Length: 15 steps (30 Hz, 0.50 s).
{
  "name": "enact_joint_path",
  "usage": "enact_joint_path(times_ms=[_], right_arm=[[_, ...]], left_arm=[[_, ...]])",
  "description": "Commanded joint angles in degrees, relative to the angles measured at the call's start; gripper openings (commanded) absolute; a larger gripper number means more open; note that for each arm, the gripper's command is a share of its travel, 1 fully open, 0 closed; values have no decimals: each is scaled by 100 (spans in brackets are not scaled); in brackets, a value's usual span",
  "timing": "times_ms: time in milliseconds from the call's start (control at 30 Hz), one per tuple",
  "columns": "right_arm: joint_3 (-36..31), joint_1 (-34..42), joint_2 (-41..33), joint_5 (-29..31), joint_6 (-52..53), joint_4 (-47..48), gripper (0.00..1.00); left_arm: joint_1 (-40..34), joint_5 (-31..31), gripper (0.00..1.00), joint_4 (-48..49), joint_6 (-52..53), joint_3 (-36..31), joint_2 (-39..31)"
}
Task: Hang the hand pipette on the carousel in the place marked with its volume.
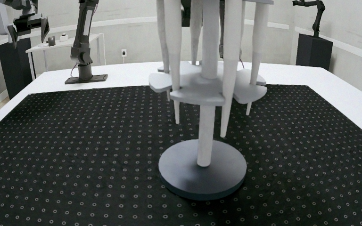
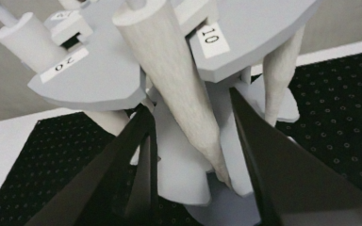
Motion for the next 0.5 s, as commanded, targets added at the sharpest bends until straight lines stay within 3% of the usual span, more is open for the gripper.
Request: enact_joint_path(times_ms=[0, 67, 167, 233, 300, 467], right_arm=[[113, -53, 36, -93, -32, 48, 100], [113, -53, 36, -93, -32, 48, 100], [113, -53, 36, -93, -32, 48, 100], [113, -53, 36, -93, -32, 48, 100], [113, -53, 36, -93, -32, 48, 100], [113, -53, 36, -93, -32, 48, 100]], left_arm=[[1, 29, 50, 74, 20, 170, -162], [1, 29, 50, 74, 20, 170, -162], [270, 846, 50, 150, 22, -316, -373], [270, 846, 50, 150, 22, -316, -373], [438, 1423, 50, 184, 33, -468, -494], [379, 1522, 50, 213, 28, -264, -515]])
